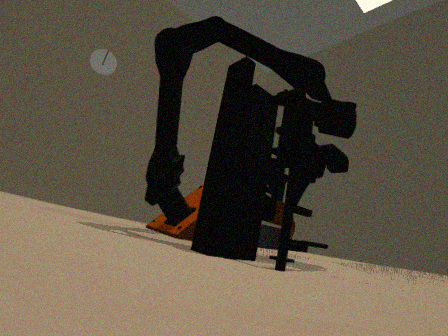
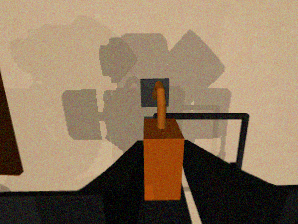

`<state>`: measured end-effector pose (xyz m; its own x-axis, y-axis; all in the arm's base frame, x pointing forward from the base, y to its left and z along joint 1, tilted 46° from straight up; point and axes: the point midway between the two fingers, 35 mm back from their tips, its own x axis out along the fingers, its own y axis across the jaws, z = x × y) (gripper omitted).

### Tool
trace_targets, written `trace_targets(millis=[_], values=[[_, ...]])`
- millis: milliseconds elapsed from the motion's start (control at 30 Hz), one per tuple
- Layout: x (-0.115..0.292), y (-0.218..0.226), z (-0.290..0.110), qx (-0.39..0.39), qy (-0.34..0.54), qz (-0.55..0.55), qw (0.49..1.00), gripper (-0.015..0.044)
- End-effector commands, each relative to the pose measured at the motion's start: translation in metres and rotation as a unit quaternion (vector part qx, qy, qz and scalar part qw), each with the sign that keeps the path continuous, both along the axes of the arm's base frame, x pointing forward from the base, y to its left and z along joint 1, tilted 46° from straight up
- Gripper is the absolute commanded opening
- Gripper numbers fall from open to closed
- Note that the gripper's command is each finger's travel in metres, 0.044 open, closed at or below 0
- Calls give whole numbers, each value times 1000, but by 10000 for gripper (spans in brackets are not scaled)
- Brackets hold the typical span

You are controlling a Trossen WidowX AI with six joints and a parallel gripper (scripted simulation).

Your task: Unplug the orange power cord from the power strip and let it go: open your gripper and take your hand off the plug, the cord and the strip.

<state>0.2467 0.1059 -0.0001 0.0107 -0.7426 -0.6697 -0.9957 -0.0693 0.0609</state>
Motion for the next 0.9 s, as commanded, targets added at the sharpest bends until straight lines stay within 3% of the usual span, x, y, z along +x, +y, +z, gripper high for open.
trace_targets(millis=[0, 100, 500, 667, 867], values=[[-3, 23, -13, 22, 1, 7, 1000, 0], [-4, 26, -16, 22, 1, 7, 1000, 0], [-3, 15, -12, 19, 2, 8, 1000, 315], [-5, 40, -28, 21, 2, 8, 1000, 440], [-10, 66, -46, 21, 1, 8, 1000, 440]])
